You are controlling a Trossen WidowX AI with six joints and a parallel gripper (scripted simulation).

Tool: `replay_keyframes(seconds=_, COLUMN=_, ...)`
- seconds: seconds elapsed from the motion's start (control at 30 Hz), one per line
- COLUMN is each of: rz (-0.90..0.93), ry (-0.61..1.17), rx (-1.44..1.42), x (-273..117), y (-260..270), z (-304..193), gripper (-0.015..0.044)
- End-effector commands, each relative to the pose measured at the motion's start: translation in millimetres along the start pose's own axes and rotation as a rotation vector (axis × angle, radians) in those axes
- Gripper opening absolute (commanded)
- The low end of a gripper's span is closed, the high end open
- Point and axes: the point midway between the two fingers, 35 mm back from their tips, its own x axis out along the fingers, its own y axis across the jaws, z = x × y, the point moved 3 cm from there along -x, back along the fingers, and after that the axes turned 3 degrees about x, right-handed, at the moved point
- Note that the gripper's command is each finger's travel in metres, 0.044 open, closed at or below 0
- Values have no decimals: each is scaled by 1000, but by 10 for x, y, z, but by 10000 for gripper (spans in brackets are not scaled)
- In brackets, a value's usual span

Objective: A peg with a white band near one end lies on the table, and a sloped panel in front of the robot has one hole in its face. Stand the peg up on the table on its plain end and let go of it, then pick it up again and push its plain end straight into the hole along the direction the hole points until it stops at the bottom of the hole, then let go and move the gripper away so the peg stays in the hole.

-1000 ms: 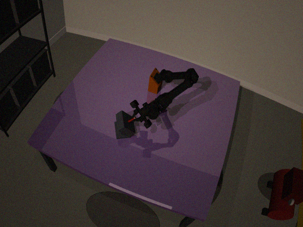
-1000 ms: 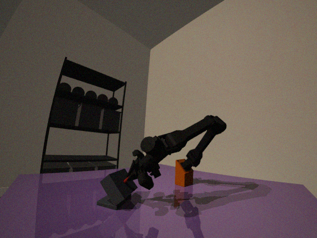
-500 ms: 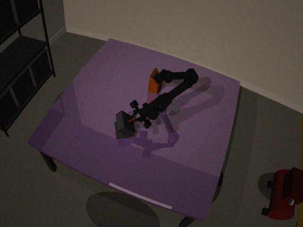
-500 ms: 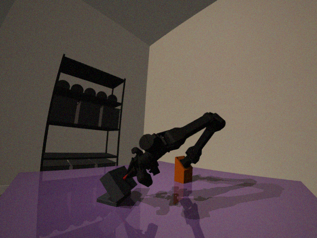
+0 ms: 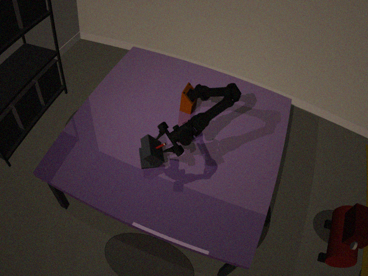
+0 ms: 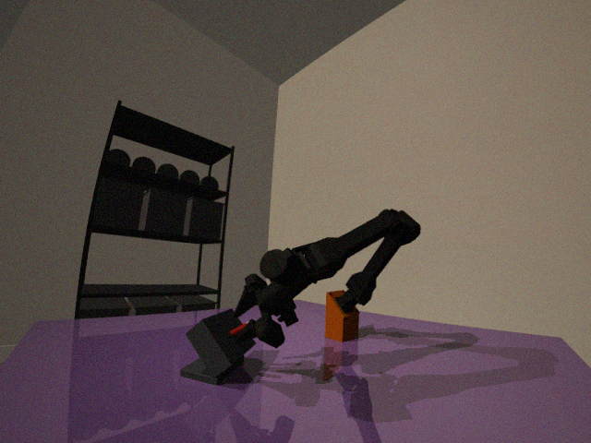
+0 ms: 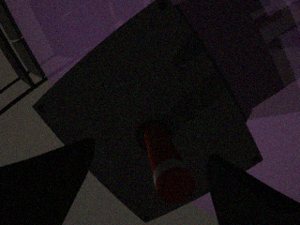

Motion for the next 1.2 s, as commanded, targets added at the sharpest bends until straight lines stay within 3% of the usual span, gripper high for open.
replay_keyframes(seconds=0.0, rz=0, ry=-2, rx=0, x=-33, y=-1, z=0, gripper=440)
replay_keyframes(seconds=1.17, rz=4, ry=-1, rx=6, x=-623, y=-16, z=-42, gripper=440)
